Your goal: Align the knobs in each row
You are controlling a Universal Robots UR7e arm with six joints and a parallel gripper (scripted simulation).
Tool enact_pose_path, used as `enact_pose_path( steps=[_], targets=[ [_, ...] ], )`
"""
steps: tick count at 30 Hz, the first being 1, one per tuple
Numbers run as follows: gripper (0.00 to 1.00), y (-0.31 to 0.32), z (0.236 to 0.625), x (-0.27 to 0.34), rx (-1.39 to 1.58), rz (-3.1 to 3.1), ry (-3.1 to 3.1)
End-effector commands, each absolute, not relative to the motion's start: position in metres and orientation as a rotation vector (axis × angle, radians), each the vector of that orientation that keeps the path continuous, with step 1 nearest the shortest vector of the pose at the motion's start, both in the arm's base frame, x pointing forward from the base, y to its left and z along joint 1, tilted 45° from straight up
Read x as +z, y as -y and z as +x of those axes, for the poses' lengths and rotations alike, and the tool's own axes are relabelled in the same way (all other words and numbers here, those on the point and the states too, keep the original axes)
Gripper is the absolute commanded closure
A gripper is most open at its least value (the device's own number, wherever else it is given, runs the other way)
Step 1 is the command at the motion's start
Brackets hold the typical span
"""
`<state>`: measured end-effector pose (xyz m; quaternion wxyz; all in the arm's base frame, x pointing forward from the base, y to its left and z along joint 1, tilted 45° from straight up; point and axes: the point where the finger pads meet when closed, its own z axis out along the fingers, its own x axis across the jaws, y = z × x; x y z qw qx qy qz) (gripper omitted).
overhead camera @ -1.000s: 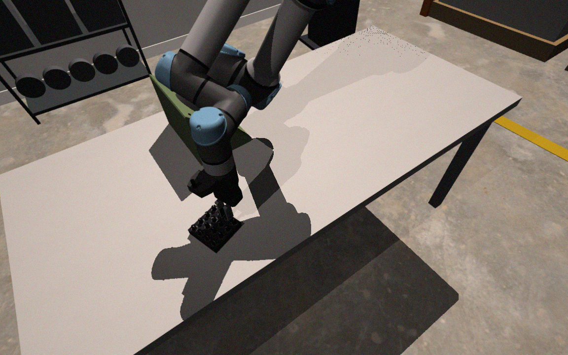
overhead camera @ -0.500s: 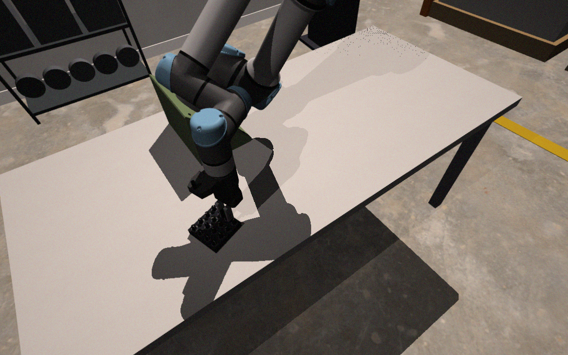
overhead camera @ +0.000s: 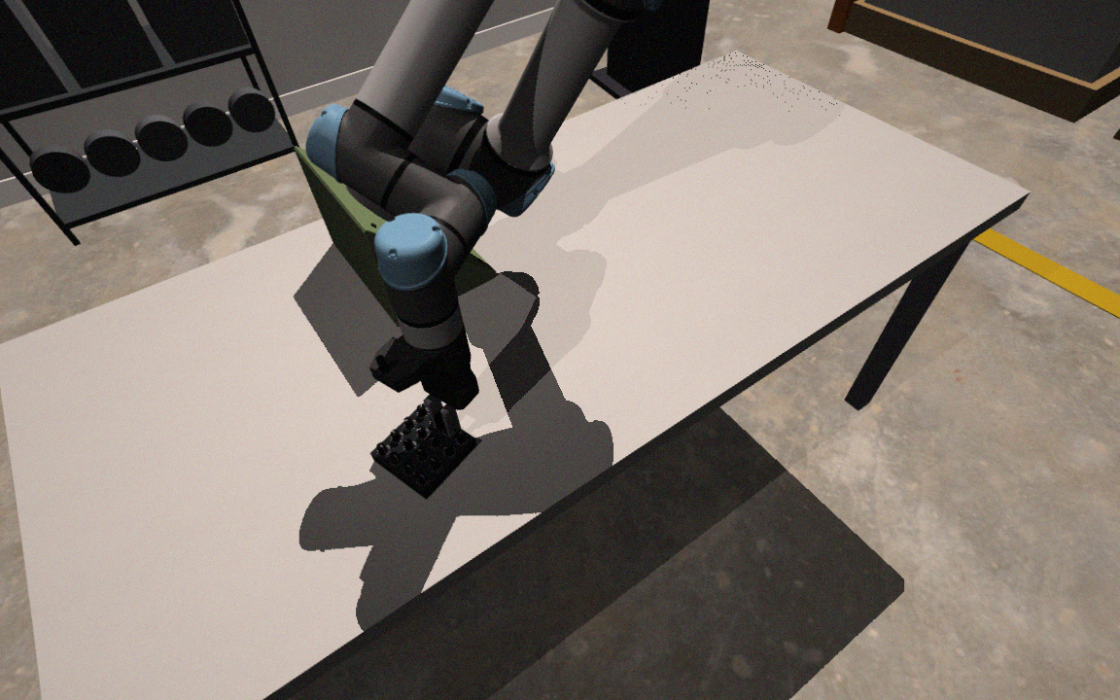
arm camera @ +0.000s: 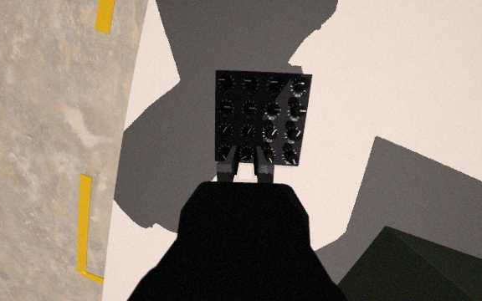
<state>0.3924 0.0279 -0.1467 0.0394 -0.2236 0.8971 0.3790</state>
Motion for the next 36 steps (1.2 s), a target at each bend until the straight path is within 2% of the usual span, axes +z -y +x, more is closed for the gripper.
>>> enact_pose_path(
  steps=[1,12,13,36],
  targets=[
    [0.54,-0.0294,0.3913,-0.1469,1.165,-0.685,-2.750],
    [0.54,-0.0294,0.3913,-0.1469,1.165,-0.685,-2.750],
    [0.70,-0.0294,0.3913,-0.1469,1.165,-0.685,-2.750],
    [0.70,-0.0294,0.3913,-0.1469,1.165,-0.685,-2.750]
  ],
)
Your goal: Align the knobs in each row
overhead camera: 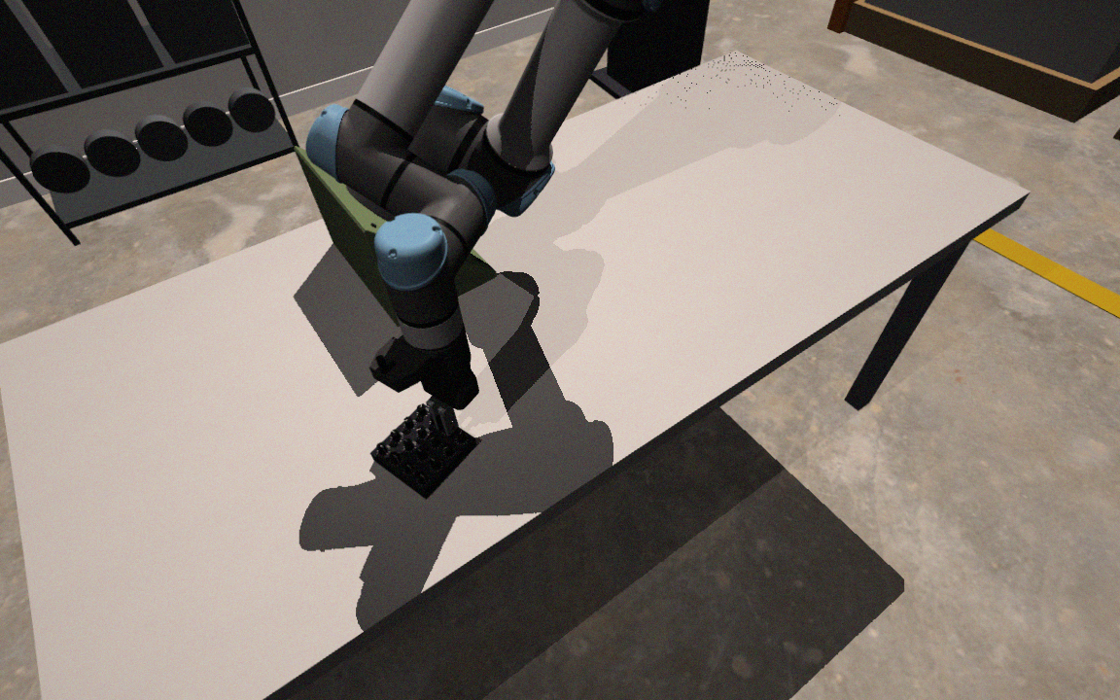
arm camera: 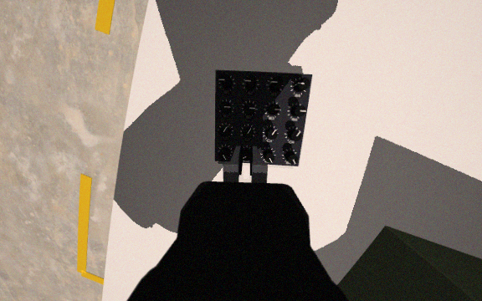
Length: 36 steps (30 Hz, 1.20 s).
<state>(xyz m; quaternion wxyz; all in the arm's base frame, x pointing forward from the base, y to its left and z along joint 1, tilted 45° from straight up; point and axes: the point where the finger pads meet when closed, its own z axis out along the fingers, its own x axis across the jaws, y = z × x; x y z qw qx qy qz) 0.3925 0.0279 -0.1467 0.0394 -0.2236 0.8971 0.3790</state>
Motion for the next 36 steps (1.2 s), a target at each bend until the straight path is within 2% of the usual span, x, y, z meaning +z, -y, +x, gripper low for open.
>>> enact_pose_path(
  steps=[1,36],
  targets=[
    [0.70,-0.0294,0.3913,-0.1469,1.165,-0.685,-2.750],
    [0.70,-0.0287,0.3928,-0.1467,1.175,-0.598,-2.793]
  ],
)
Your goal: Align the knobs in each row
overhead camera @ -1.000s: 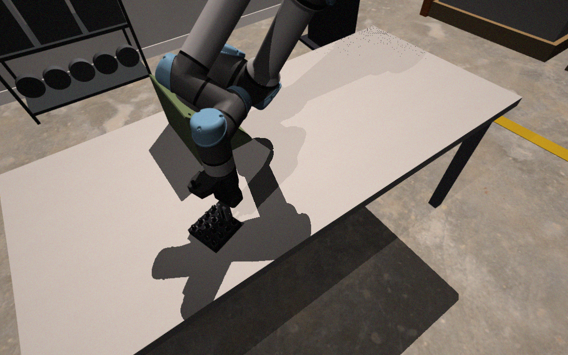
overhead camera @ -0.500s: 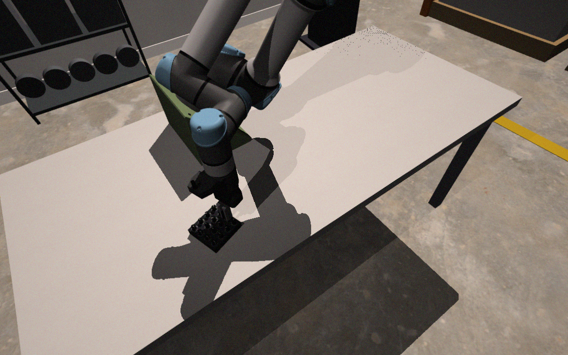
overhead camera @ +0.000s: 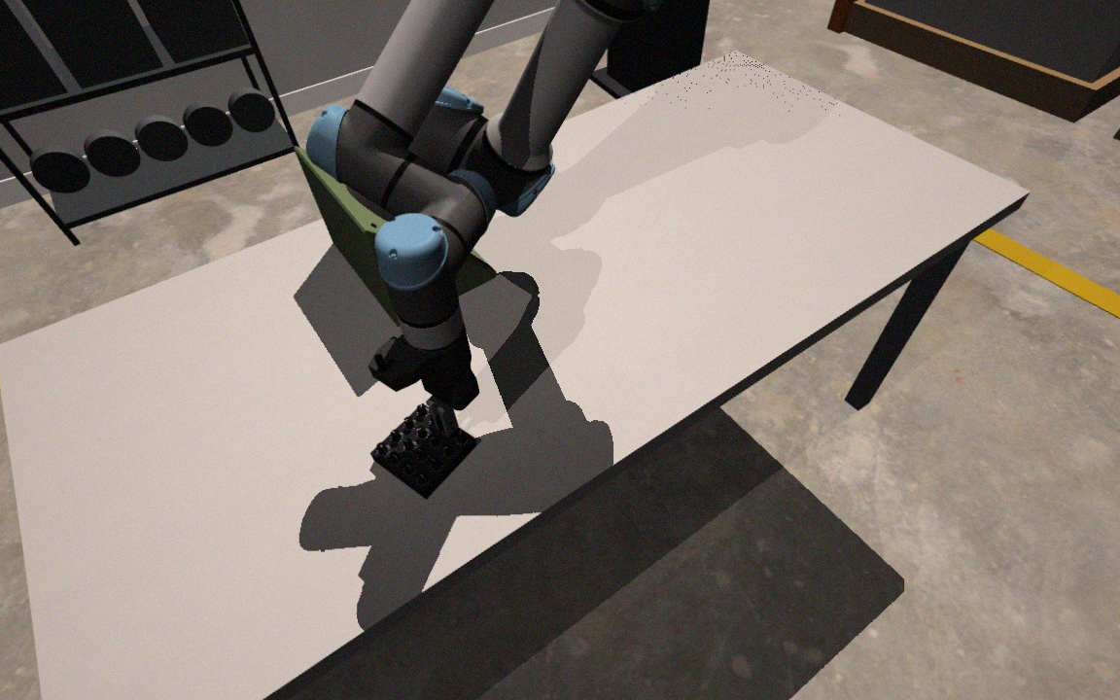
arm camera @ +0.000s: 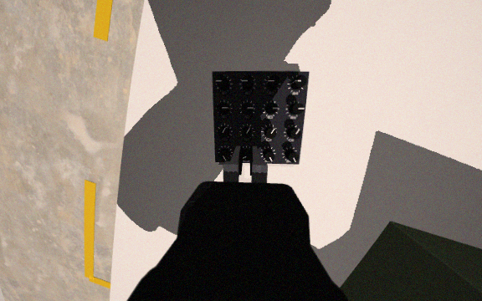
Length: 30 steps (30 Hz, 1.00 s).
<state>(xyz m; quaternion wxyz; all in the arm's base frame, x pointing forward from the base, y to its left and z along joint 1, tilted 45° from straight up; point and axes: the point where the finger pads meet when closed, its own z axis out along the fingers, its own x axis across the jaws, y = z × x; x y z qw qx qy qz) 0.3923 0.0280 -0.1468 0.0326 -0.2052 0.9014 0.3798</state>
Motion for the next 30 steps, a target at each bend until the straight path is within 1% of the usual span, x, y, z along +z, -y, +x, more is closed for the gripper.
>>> enact_pose_path(
  steps=[1,30],
  targets=[
    [0.70,-0.0287,0.3929,-0.1467,1.176,-0.588,-2.798],
    [0.70,-0.0283,0.3935,-0.1469,1.220,-0.118,-2.976]
  ],
)
